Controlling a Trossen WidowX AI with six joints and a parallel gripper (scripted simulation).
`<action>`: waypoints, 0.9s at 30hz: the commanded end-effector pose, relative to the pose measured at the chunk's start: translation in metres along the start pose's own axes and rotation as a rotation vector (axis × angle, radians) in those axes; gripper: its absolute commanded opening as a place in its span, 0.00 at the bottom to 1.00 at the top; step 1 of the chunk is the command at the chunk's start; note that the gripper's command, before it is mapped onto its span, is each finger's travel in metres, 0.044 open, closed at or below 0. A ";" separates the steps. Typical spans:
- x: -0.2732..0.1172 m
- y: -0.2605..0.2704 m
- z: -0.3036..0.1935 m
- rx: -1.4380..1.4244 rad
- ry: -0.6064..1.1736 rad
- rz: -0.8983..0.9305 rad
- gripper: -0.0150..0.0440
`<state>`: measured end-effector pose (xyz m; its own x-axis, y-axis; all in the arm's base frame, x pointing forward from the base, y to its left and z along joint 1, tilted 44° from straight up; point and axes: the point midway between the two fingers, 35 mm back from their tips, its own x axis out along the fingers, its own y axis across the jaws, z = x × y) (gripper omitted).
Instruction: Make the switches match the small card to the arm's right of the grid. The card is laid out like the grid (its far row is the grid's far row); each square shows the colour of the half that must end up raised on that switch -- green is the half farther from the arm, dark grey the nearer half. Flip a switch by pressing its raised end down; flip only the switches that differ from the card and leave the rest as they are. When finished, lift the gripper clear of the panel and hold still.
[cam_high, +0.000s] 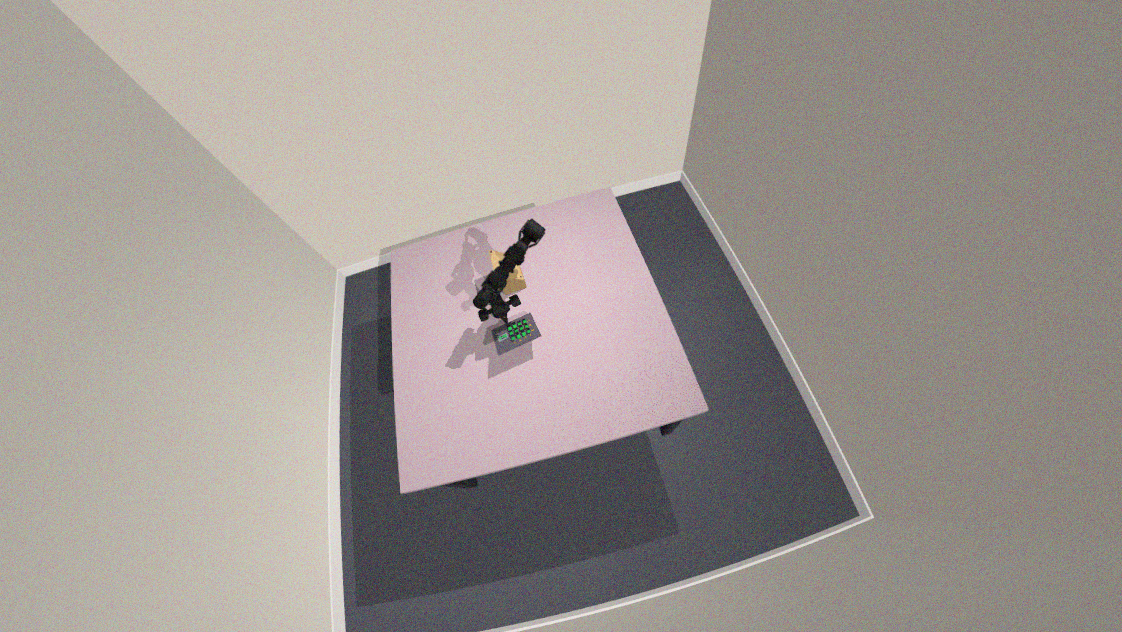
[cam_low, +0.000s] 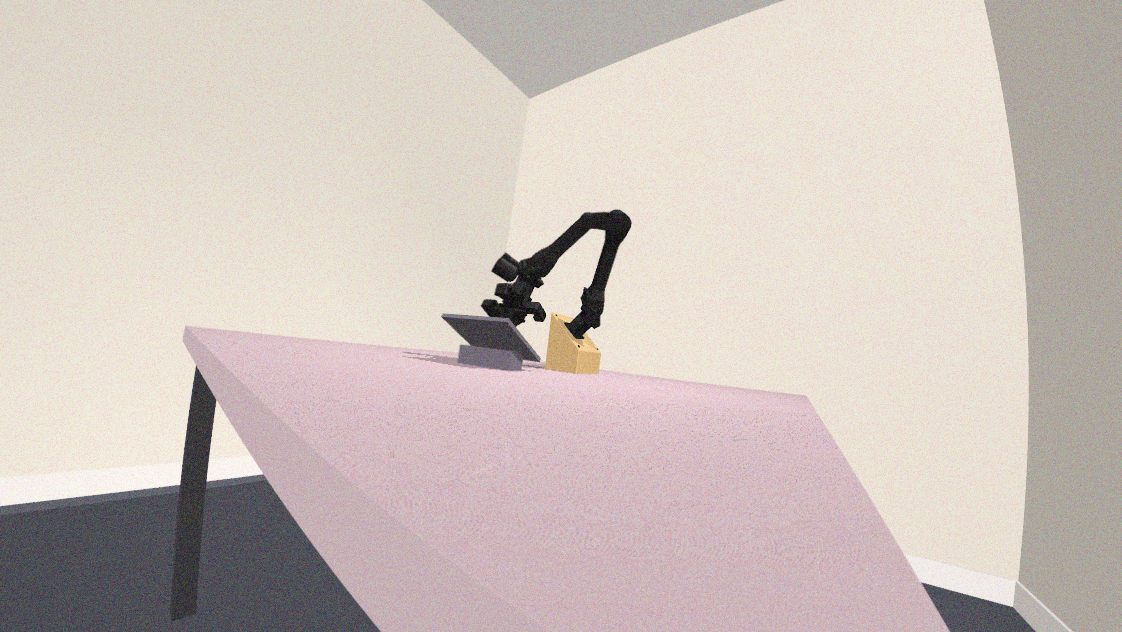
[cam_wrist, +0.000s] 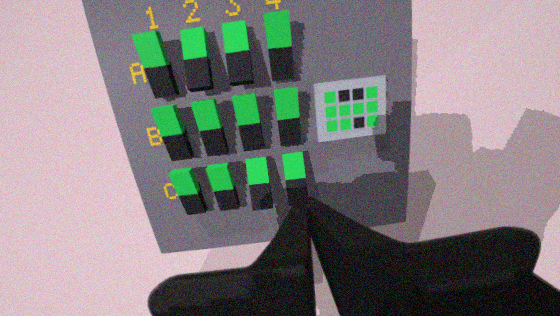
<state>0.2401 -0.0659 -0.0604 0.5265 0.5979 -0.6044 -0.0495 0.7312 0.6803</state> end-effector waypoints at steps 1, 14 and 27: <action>0.005 0.002 -0.002 0.008 0.002 0.007 0.25; 0.017 0.002 -0.003 0.008 0.002 0.007 0.25; 0.017 0.002 -0.003 0.008 0.002 0.007 0.25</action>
<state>0.2466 -0.0543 -0.0706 0.5236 0.6012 -0.6036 -0.0476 0.7281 0.6838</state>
